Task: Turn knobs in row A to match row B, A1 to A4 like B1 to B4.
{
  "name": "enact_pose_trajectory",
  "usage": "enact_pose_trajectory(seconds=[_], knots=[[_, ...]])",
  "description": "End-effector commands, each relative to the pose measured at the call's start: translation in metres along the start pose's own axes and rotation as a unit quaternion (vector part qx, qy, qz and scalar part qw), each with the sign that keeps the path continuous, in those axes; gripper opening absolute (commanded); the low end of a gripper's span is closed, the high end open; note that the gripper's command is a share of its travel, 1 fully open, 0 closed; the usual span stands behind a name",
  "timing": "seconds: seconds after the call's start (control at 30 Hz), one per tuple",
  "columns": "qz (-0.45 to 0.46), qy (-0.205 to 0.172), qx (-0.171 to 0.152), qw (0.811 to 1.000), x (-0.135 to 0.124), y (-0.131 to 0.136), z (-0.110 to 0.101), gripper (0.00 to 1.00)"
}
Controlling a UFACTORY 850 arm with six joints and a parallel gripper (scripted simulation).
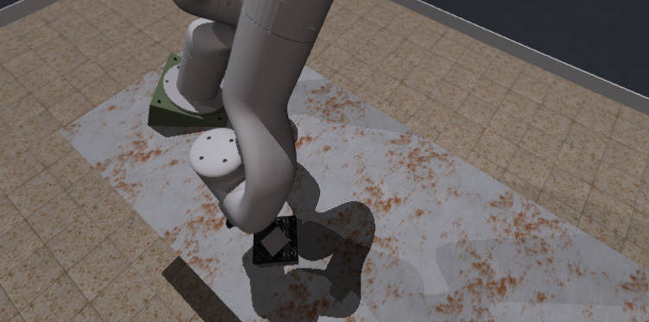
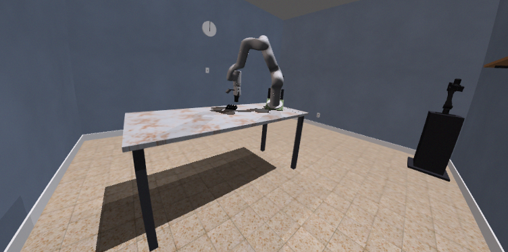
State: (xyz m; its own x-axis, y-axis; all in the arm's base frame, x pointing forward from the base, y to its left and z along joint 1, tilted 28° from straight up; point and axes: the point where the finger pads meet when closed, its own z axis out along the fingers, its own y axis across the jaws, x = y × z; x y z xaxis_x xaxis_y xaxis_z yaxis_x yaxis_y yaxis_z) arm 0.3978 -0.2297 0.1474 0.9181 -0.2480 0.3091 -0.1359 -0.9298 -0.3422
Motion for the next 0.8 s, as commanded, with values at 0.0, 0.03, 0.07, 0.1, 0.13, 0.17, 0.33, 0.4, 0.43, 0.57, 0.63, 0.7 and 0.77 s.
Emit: enact_pose_trajectory(seconds=[0.0,0.03,0.07,0.1,0.13,0.17,0.33,0.4,0.43,0.57,0.63,0.7,0.77], knots=[[-0.046,0.01,0.0,0.999,0.0007,0.0003,-0.0014,0.19],[-0.09,0.01,0.0,0.996,0.0007,0.0003,-0.0025,0.19],[-0.103,0.01,0.0,0.995,0.0007,0.0003,-0.0028,0.19],[-0.112,0.01,0.0,0.994,0.0007,0.0003,-0.003,0.19],[-0.124,0.01,-0.001,0.992,0.0007,0.0003,-0.0033,0.19],[-0.14,0.01,-0.001,0.99,0.0007,0.0003,-0.0036,0.19],[-0.217,0.01,-0.001,0.976,0.0008,0.0002,-0.0055,0.19],[-0.248,0.01,-0.002,0.969,0.0008,0.0002,-0.0062,0.19],[-0.263,0.01,-0.002,0.965,0.0008,0.0002,-0.0066,0.19],[-0.293,0.01,-0.002,0.956,0.0009,0.0002,-0.0073,0.19],[-0.347,0.009,-0.003,0.938,0.0009,0.0002,-0.0086,0.19],[-0.366,0.009,-0.003,0.931,0.0009,0.0002,-0.0091,0.19],[-0.395,0.009,-0.003,0.919,0.0009,0.0002,-0.0098,0.19]])
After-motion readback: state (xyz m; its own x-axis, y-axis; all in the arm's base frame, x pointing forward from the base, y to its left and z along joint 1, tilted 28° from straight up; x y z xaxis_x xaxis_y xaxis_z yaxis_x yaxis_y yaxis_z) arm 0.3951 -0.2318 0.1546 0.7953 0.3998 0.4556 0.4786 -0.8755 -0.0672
